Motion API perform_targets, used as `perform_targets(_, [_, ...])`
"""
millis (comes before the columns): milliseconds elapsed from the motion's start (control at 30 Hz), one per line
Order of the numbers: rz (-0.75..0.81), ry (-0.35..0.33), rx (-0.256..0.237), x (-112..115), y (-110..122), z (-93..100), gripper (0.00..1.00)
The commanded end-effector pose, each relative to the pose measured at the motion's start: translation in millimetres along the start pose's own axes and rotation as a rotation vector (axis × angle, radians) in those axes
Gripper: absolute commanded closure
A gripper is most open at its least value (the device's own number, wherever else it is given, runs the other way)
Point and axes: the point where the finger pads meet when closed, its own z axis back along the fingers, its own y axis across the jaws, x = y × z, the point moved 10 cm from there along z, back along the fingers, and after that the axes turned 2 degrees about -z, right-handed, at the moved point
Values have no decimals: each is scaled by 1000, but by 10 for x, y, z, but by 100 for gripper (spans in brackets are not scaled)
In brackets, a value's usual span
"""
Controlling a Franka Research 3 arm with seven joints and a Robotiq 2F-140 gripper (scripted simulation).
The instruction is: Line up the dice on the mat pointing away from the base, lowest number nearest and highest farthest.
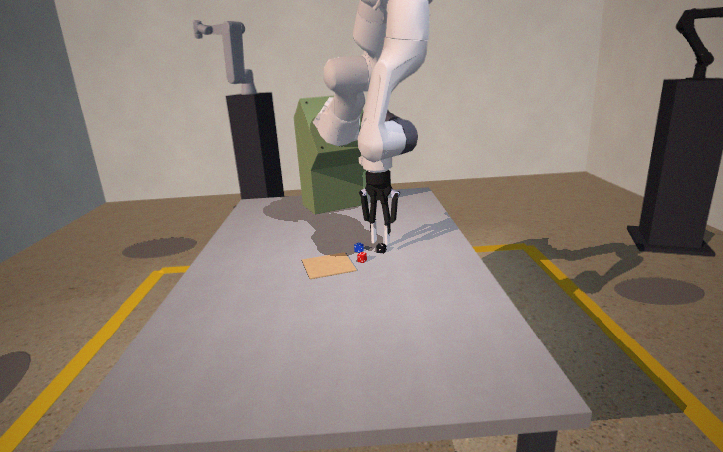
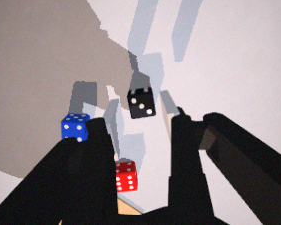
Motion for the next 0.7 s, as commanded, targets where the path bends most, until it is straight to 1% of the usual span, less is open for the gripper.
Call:
perform_targets(0, [-9, -1, 0, -5, -2, -30, 75])
perform_targets(233, [-9, -1, 0, -5, -2, -146, 75])
perform_targets(300, [-9, -1, 0, -5, -2, -146, 75])
perform_targets(500, [-9, -1, 0, -5, -2, -253, 75])
perform_targets(667, [-9, -1, 0, -5, -2, -299, 75])
